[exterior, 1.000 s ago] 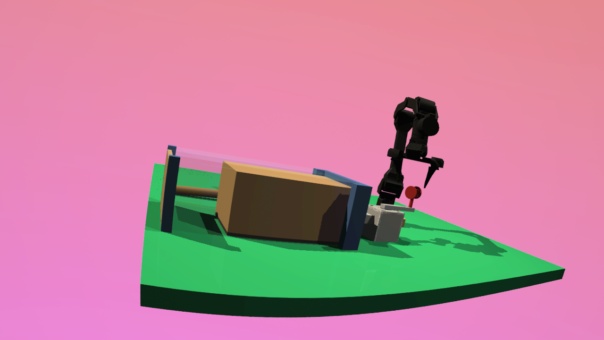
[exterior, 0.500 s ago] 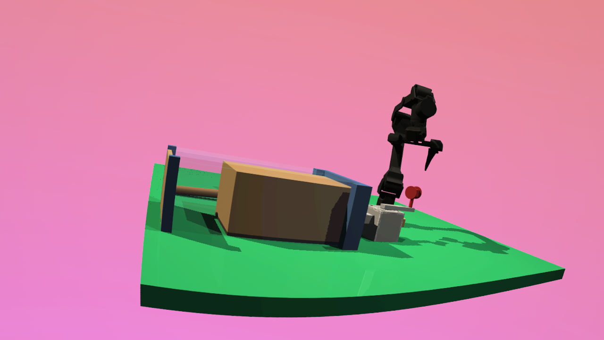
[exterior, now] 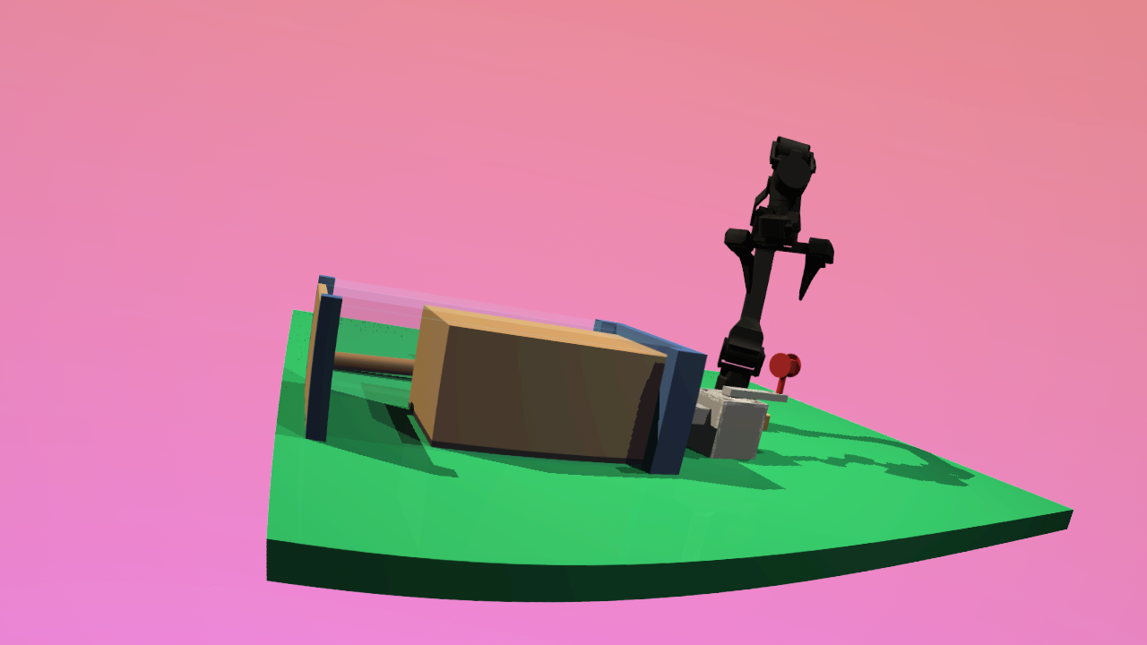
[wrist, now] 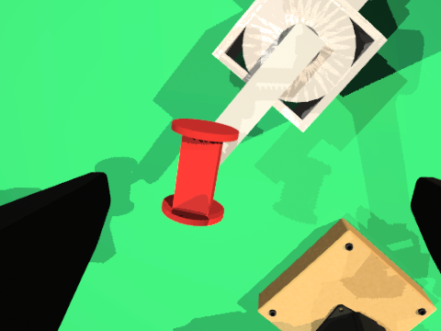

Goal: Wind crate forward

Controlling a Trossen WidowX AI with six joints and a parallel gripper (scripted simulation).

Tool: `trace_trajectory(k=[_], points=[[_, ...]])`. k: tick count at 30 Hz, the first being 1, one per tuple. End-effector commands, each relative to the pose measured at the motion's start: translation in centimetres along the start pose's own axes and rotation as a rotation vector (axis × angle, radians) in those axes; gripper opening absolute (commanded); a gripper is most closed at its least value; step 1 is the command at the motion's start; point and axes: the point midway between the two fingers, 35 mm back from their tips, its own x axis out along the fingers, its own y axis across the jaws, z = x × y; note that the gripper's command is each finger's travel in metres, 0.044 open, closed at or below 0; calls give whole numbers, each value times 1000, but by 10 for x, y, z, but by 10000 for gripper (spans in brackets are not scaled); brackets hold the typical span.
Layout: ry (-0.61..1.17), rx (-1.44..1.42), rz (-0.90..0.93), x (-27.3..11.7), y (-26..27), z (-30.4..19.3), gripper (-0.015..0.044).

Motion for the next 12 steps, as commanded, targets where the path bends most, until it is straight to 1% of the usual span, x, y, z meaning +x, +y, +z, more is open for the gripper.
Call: trace_trajectory(k=[1, 4, 12], points=[[32, 6, -6, 15, -18, 54, 440], [38, 8, -7, 20, -28, 72, 440], [38, 8, -7, 20, -28, 72, 440]])
